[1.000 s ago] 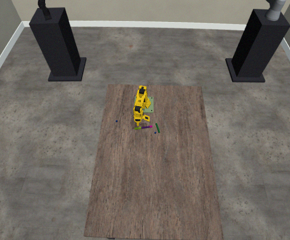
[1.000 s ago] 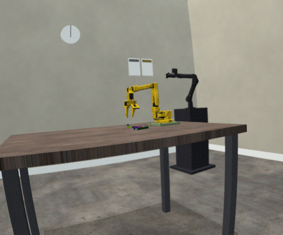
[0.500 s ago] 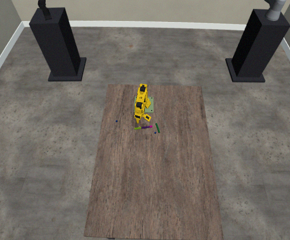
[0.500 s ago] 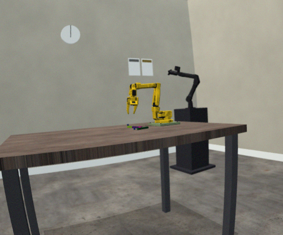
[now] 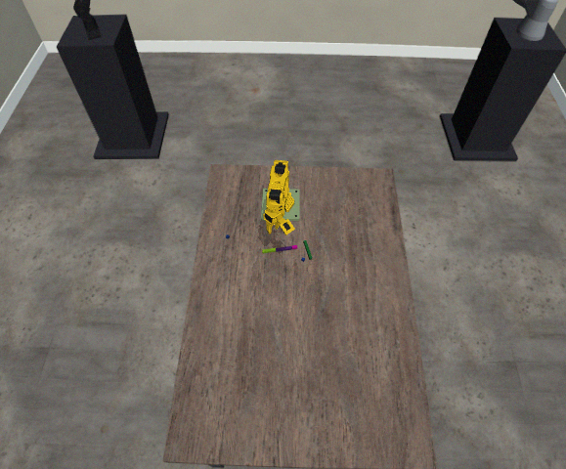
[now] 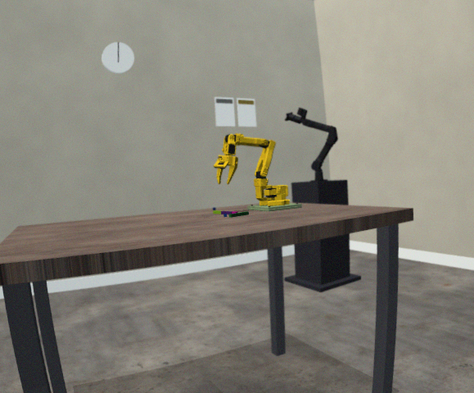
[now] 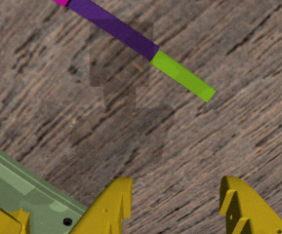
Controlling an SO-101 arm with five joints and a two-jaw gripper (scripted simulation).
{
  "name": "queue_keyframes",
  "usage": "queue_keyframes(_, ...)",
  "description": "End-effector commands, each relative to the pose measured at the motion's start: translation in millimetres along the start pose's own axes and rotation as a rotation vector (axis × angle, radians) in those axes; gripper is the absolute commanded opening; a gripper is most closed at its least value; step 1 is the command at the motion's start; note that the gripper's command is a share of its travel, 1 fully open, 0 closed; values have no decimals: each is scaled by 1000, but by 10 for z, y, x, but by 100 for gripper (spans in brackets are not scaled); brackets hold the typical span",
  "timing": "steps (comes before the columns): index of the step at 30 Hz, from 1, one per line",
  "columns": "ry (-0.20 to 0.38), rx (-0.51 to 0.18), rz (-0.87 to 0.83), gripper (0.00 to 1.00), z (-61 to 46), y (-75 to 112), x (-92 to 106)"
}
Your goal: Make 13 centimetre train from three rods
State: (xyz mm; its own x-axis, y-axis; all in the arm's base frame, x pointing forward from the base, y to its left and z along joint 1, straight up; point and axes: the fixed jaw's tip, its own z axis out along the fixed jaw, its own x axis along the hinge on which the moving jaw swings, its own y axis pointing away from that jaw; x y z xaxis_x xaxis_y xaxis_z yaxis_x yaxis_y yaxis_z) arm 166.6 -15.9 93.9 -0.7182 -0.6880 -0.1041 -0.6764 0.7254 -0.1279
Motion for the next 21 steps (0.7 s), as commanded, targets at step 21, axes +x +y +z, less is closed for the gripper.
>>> queue_keyframes(21,-117,50,619,17,-255,210,7)
